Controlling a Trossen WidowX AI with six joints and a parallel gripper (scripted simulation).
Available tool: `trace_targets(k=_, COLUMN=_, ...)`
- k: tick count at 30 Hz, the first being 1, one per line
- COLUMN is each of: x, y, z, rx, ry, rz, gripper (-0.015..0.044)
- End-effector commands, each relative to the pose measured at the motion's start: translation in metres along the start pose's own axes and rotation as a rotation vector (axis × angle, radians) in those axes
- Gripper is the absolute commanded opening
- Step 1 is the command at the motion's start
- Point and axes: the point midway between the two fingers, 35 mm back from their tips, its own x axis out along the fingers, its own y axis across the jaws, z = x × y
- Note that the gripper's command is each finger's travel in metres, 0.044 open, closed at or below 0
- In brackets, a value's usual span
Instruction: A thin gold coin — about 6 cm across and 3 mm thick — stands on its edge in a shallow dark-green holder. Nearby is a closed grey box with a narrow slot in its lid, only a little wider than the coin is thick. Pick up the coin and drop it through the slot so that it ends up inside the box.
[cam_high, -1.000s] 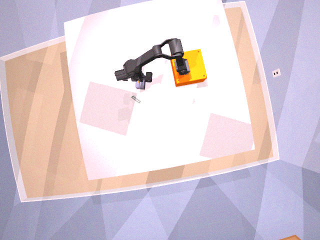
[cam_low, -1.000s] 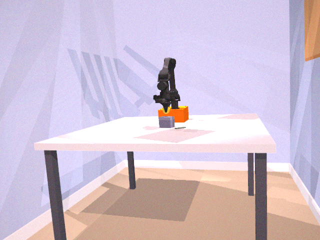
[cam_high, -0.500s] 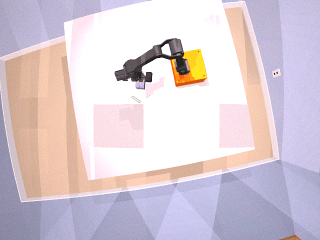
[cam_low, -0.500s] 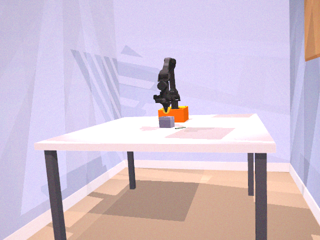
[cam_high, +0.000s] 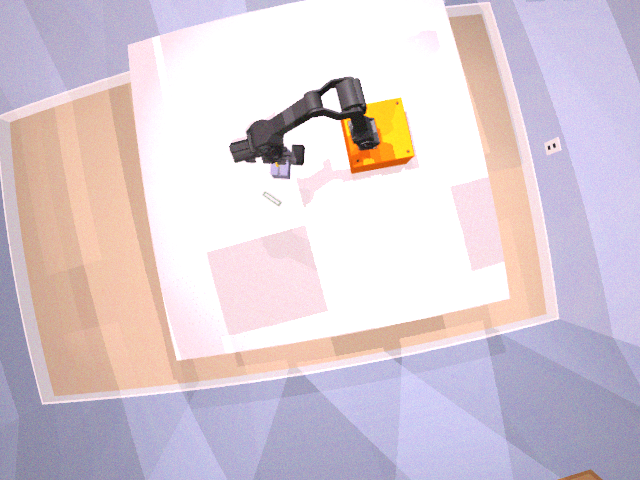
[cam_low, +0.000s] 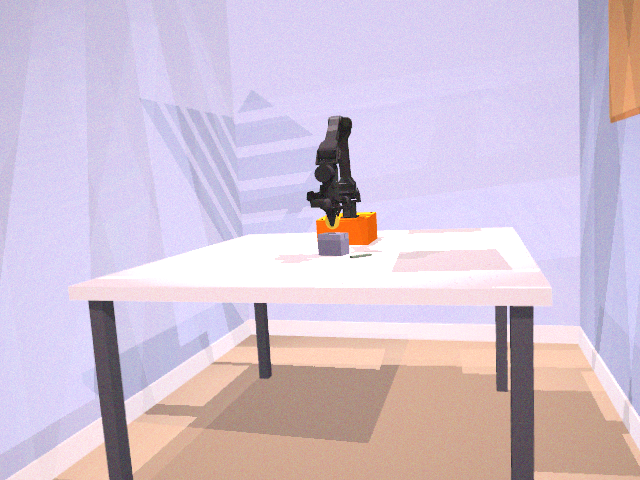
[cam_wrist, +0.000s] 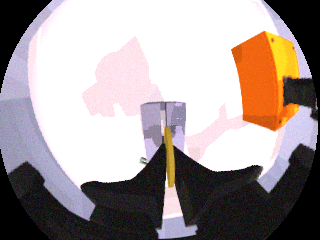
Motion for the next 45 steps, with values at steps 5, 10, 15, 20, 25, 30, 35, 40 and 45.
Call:
trace_targets(k=5, x=0.005, y=-0.001, z=0.0, rx=0.002, ry=-0.001, rz=-0.003, gripper=0.0)
trace_targets(k=10, x=0.008, y=-0.001, z=0.0, rx=0.0, ry=-0.001, rz=-0.003, gripper=0.0)
trace_targets(k=15, x=0.01, y=0.0, z=0.0, rx=-0.003, ry=-0.001, rz=-0.003, gripper=0.0)
trace_targets(k=20, x=0.012, y=0.0, z=0.0, rx=-0.006, ry=-0.001, rz=-0.003, gripper=0.0)
trace_targets(k=25, x=0.015, y=-0.001, z=0.0, rx=-0.008, ry=-0.001, rz=-0.003, gripper=0.0)
trace_targets(k=30, x=0.012, y=0.0, z=0.0, rx=-0.002, ry=0.0, rz=0.0, gripper=0.0131)
trace_targets(k=35, x=0.012, y=0.0, z=0.0, rx=-0.002, ry=0.0, rz=0.0, gripper=0.0161)
trace_targets(k=40, x=0.012, y=0.0, z=0.0, rx=-0.002, ry=0.0, rz=0.0, gripper=0.0161)
trace_targets(k=45, x=-0.005, y=0.0, z=0.0, rx=-0.002, ry=0.0, rz=-0.001, gripper=0.0292)
